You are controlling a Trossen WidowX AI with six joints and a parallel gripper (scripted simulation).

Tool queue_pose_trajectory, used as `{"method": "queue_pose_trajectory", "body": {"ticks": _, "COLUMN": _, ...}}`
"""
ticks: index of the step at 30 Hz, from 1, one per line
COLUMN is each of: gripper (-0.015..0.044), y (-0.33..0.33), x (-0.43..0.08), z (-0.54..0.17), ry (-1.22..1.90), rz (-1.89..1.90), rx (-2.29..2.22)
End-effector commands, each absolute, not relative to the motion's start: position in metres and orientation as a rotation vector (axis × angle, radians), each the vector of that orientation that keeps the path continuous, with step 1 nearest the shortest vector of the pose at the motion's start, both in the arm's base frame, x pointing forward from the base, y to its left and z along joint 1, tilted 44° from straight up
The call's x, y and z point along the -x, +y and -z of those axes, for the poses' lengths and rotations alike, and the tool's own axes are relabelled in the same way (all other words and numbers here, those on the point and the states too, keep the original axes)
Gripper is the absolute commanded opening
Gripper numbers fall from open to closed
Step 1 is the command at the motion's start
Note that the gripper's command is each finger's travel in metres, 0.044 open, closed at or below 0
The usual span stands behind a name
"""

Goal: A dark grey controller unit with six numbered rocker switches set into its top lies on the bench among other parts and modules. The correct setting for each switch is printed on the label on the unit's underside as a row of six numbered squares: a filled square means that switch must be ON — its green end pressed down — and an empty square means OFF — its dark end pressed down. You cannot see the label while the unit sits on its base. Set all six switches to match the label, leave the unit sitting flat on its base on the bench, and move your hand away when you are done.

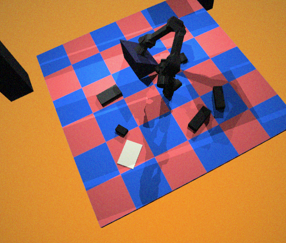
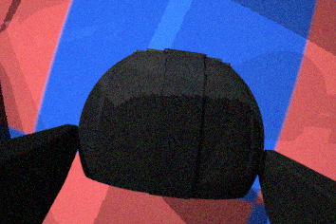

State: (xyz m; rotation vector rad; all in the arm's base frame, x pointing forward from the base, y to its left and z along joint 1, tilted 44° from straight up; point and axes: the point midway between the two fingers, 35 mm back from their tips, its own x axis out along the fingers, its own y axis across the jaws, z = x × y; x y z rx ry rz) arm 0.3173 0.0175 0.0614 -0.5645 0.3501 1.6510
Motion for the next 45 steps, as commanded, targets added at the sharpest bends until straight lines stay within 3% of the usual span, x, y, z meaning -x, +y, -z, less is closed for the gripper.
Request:
{"method": "queue_pose_trajectory", "body": {"ticks": 1, "gripper": 0.0337, "y": 0.014, "x": -0.319, "z": -0.057, "ry": 0.359, "rz": -1.652, "rx": 0.586}}
{"method": "queue_pose_trajectory", "body": {"ticks": 45, "gripper": 0.0338, "y": -0.009, "x": -0.325, "z": -0.033, "ry": 0.433, "rz": -1.625, "rx": 0.672}}
